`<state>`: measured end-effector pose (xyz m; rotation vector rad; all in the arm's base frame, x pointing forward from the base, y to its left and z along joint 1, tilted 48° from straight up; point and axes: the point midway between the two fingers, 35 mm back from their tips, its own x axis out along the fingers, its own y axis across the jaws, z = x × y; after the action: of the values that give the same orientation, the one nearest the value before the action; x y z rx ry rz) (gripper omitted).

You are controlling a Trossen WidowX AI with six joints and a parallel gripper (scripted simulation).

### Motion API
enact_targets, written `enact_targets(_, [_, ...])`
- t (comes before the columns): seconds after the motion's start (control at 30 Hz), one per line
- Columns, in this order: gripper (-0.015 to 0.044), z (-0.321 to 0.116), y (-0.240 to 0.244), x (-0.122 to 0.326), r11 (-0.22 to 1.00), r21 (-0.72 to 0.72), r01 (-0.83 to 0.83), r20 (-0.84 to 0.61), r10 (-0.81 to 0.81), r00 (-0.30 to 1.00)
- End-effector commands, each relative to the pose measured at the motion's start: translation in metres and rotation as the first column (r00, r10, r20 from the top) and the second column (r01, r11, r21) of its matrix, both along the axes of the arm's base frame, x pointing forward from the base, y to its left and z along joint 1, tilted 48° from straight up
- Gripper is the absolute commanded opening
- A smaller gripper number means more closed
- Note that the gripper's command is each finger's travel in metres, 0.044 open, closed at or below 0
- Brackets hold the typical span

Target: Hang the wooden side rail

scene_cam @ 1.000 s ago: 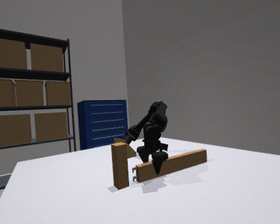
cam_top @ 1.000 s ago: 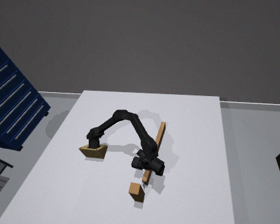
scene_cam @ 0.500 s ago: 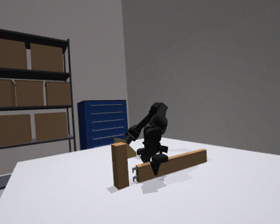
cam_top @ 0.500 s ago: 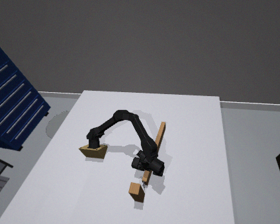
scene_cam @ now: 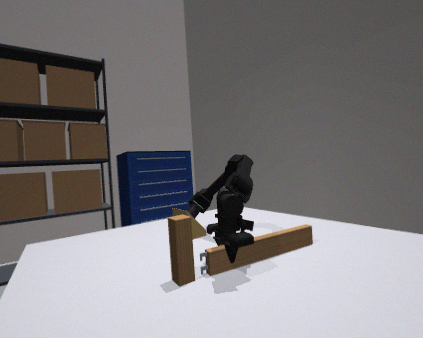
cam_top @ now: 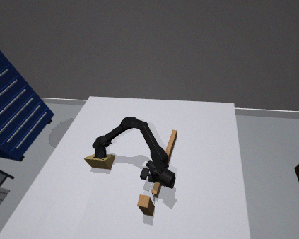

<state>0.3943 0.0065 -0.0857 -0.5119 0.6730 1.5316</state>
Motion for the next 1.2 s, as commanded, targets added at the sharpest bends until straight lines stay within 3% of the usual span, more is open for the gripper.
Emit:
enact_targets(0.0, [0.0,-0.001,0.001,-0.001,1.0,0.004,0.003,-0.005,-0.003,1.0])
enact_targets(1.17, [0.0,0.001,-0.002,-0.016,0.997,0.01,-0.08,0.084,0.079,0.993])
